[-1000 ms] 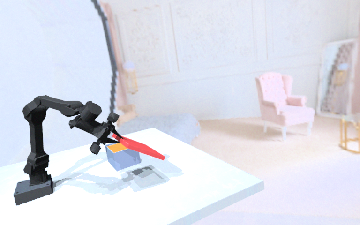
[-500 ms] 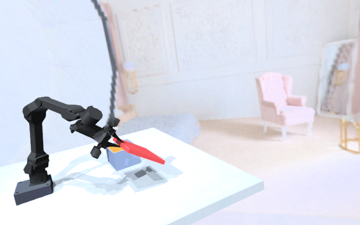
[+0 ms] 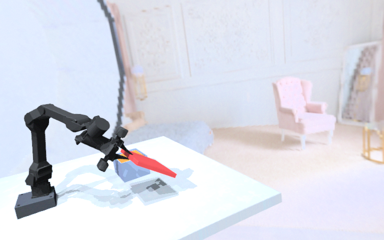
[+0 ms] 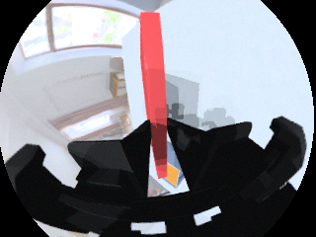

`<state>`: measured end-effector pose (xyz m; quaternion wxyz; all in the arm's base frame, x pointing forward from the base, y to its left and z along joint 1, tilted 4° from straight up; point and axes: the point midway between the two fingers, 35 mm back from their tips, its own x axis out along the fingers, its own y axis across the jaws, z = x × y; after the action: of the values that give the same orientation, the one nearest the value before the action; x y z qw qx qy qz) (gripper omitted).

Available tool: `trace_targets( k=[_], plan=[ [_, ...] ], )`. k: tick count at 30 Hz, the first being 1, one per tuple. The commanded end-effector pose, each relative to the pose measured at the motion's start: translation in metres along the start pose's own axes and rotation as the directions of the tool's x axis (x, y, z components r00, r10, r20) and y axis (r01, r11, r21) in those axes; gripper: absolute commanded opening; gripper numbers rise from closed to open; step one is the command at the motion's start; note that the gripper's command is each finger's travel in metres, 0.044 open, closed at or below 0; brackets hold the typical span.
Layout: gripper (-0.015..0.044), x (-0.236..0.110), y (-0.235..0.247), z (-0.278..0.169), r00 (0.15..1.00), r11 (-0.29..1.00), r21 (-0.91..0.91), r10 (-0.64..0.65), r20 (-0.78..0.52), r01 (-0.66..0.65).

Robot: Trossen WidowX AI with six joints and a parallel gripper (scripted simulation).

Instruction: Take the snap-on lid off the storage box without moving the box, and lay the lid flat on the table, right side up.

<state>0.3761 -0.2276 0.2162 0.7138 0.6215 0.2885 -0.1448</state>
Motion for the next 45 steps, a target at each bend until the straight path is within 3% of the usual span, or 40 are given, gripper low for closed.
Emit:
trace_targets(
  k=[1,45],
  plan=[
    [0.0,0.001,0.0,-0.001,1.0,1.0,-0.007,0.011,-0.001,-0.011],
    [0.0,0.024,-0.027,0.0,1.0,1.0,-0.007,0.011,-0.001,-0.011]
  ],
)
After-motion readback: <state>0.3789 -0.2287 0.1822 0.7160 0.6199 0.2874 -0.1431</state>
